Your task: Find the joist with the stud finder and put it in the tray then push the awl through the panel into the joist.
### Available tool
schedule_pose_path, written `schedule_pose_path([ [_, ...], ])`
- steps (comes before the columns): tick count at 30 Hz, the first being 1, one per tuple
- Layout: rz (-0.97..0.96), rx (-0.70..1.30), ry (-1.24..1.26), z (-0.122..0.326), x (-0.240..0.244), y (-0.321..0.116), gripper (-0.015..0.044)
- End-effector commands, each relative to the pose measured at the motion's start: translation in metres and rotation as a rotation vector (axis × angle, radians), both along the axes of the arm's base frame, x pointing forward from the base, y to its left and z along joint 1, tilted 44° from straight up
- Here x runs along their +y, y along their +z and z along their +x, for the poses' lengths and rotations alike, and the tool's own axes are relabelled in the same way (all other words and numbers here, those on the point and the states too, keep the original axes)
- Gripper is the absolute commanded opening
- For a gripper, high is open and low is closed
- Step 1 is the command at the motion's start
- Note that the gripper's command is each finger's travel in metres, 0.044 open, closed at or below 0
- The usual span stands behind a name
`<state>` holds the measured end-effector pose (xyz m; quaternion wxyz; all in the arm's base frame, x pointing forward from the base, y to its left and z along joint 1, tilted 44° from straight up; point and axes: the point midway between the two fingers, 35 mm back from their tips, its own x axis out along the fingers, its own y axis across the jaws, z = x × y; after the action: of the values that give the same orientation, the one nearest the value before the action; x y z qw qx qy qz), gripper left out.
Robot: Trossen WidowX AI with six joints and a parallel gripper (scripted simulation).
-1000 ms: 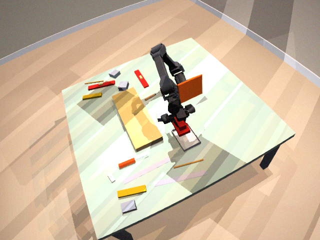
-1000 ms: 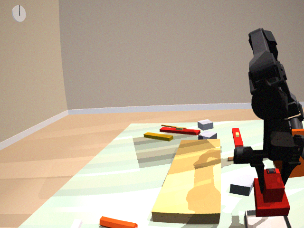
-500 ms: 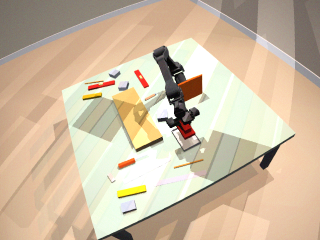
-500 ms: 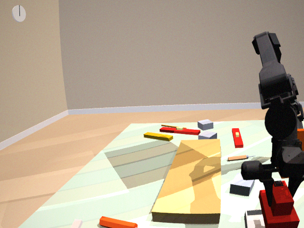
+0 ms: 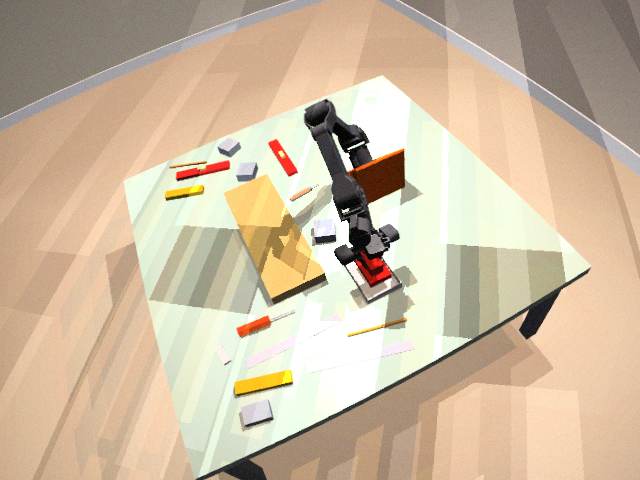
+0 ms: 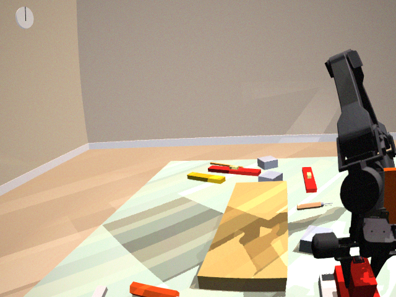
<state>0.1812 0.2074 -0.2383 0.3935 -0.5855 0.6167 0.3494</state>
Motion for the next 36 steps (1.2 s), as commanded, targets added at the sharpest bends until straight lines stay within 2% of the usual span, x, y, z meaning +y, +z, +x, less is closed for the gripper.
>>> schedule_pose_path([
  [1, 0.005, -0.004, 0.008, 0.000, -0.005, -0.007, 0.0000],
  [20, 0.004, -0.005, 0.008, -0.001, -0.025, -0.026, 0.0000],
  [32, -0.003, 0.000, 0.000, -0.002, -0.025, -0.025, 0.0315],
  [36, -0.001, 0.000, 0.000, 0.001, -0.006, -0.007, 0.0420],
])
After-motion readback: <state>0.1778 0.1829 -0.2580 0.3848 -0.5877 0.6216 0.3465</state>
